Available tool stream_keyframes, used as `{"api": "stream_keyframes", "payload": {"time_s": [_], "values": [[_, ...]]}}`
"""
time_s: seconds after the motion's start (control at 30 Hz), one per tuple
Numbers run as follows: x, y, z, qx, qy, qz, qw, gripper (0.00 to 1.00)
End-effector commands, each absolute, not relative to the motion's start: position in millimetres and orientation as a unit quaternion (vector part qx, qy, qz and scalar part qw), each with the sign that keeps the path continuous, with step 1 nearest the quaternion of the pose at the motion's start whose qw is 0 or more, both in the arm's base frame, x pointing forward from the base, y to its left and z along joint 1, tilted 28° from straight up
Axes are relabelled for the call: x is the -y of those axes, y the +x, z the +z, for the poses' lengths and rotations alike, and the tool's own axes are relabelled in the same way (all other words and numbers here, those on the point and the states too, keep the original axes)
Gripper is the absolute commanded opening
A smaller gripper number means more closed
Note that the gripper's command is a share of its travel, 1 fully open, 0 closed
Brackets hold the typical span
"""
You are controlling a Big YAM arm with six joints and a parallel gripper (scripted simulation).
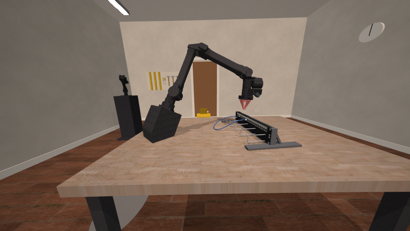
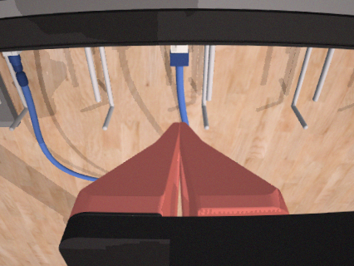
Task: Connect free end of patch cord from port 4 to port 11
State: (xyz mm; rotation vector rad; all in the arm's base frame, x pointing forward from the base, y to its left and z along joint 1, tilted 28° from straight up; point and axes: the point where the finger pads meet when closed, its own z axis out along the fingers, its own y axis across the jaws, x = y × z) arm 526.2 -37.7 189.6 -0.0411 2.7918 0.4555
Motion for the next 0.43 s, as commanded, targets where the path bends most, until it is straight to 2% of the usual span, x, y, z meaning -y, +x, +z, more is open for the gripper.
{"api": "stream_keyframes", "payload": {"time_s": [0.0,0.4], "values": [[49.5,532.4,194.2,-0.974,-0.003,0.159,0.162,0.0],[51.5,537.9,202.9,-0.973,-0.003,0.157,0.171,0.0]]}}
